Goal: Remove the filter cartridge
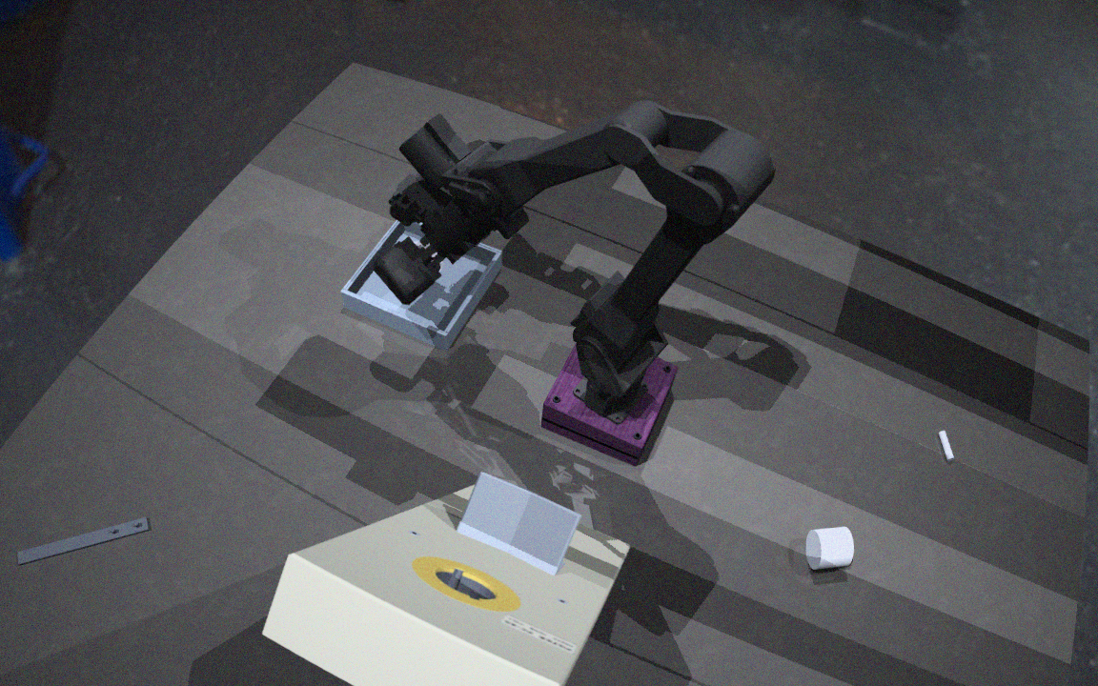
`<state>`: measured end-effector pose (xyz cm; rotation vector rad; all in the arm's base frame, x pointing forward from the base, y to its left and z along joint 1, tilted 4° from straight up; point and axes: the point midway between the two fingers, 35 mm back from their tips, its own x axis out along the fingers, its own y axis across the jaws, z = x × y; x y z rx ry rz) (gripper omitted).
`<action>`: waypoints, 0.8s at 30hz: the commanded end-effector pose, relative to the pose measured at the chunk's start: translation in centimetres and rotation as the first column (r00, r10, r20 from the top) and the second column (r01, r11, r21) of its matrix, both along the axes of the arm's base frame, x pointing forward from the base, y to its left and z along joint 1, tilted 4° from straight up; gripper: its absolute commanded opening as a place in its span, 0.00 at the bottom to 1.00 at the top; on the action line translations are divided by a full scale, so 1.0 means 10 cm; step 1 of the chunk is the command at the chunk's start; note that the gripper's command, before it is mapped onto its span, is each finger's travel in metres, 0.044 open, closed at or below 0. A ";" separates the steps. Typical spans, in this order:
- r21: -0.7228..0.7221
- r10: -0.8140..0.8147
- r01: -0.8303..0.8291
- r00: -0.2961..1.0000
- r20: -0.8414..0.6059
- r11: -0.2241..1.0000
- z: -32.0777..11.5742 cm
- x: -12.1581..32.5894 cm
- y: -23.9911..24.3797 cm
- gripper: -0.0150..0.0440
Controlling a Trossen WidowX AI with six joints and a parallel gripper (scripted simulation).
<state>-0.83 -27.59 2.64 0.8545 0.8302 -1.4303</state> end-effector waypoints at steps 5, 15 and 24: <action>0.006 0.000 0.000 1.000 0.000 1.000 -0.06 0.00 0.02 0.39; 0.006 0.000 0.000 1.000 0.000 1.000 -0.06 0.00 0.02 0.83; 0.006 0.000 0.000 1.000 0.000 1.000 0.13 0.00 -0.01 1.00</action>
